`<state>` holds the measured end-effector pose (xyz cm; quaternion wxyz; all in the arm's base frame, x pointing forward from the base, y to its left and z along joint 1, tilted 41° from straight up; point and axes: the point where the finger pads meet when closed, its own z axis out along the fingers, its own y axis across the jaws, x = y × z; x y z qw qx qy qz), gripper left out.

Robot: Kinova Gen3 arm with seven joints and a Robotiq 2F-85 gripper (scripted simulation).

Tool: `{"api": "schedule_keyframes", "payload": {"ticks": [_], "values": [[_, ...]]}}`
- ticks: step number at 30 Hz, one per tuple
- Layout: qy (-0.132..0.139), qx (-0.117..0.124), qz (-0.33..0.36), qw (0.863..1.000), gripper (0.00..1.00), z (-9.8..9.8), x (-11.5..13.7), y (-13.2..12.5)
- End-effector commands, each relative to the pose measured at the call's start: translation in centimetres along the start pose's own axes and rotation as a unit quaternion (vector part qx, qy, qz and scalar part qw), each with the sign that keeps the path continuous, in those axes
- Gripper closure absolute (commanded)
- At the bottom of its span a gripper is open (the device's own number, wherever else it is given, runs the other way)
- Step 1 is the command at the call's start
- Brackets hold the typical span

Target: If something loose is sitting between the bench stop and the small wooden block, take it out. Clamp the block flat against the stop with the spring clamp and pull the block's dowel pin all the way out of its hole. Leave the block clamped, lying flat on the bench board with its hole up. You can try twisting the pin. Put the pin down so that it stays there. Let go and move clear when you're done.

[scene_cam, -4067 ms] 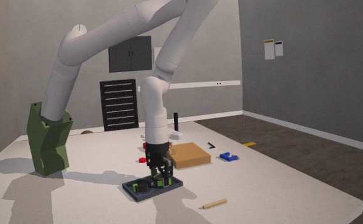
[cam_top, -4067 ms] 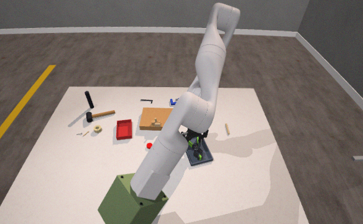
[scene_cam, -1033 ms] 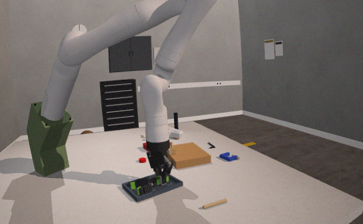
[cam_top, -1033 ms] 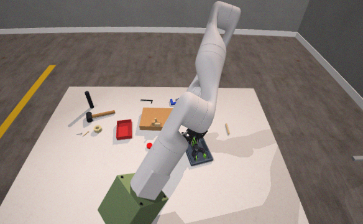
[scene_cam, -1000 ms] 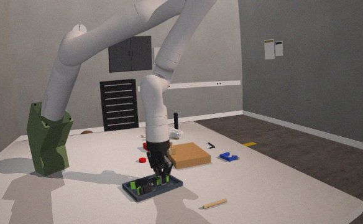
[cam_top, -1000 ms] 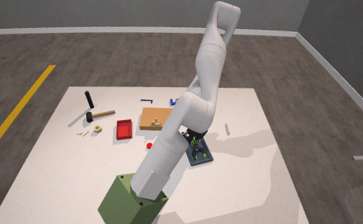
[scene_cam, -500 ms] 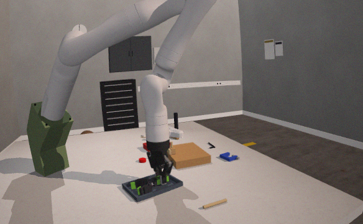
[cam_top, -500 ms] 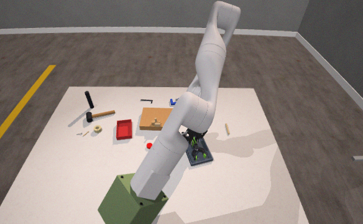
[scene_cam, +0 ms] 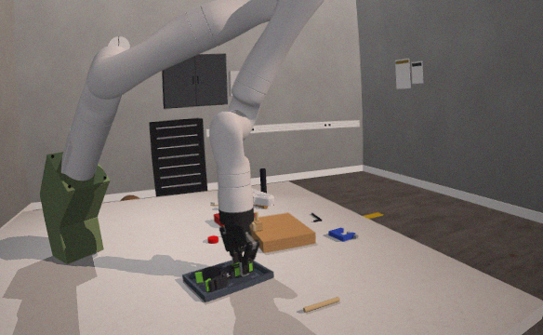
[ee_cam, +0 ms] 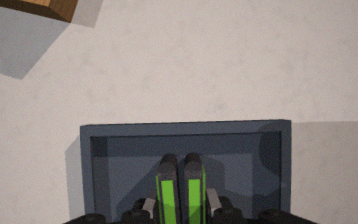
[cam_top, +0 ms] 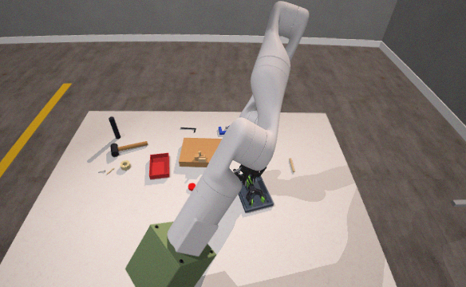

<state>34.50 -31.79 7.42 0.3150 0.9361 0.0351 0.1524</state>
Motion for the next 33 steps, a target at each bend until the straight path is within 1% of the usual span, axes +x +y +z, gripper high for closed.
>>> {"api": "schedule_keyframes", "payload": {"ticks": [1,10,12,27,29,33], "values": [[-0.004,0.002,0.001,1.0,0.68,-0.3,-0.3,-0.1],[-0.004,0.002,0.001,1.0,0.68,-1.4,-0.3,-0.1],[-0.004,0.002,0.001,1.0,0.68,-1.4,-0.3,-0.1],[-0.004,0.002,0.001,1.0,0.68,-4.9,-0.3,-0.1],[-0.004,0.002,0.001,1.0,0.68,-4.9,-0.3,-0.1],[-0.004,0.002,0.001,1.0,0.68,-5.8,-0.3,-0.1]]}}
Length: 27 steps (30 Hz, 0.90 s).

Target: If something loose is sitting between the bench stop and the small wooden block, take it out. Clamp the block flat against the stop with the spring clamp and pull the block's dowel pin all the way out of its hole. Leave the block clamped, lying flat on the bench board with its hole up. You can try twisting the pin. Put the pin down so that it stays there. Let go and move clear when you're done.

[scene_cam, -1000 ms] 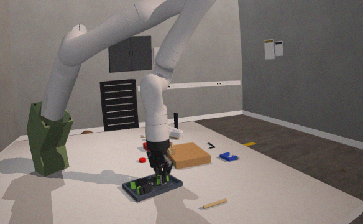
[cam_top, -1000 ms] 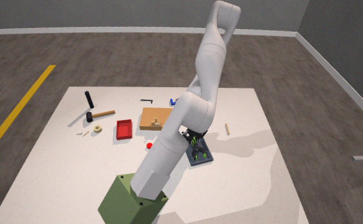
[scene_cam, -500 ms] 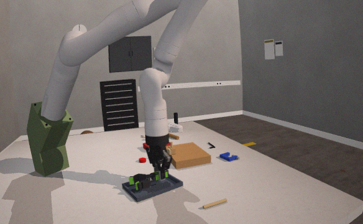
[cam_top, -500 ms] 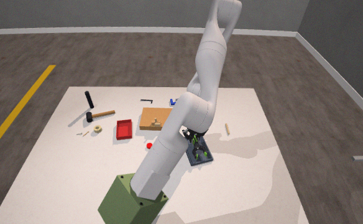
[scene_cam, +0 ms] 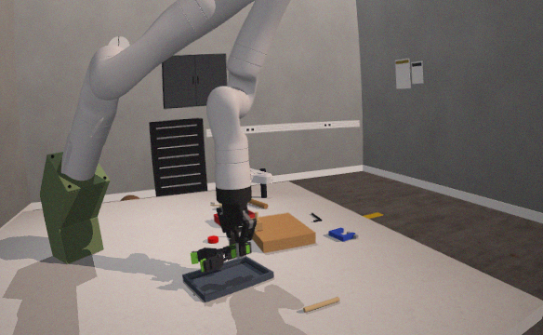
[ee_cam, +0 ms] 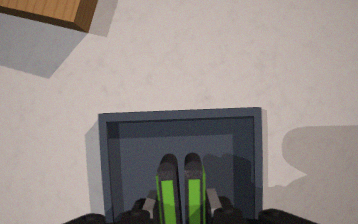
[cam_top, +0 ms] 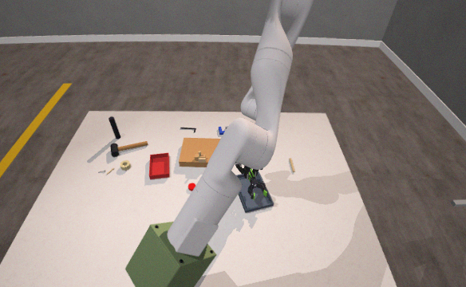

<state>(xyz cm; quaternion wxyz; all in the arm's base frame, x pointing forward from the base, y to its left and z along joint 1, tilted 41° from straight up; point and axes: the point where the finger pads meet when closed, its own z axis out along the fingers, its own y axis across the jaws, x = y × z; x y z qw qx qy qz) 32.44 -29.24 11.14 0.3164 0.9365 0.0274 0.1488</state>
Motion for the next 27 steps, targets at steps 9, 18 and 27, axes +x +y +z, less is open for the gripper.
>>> {"api": "schedule_keyframes", "payload": {"ticks": [9,18,27], "values": [[0.002,0.004,-0.005,1.0,0.68,-2.6,0.2,-0.3],[0.002,0.004,-0.005,1.0,0.68,-3.5,0.2,-0.3],[0.002,0.004,-0.005,1.0,0.68,-4.1,0.2,-0.3]]}}
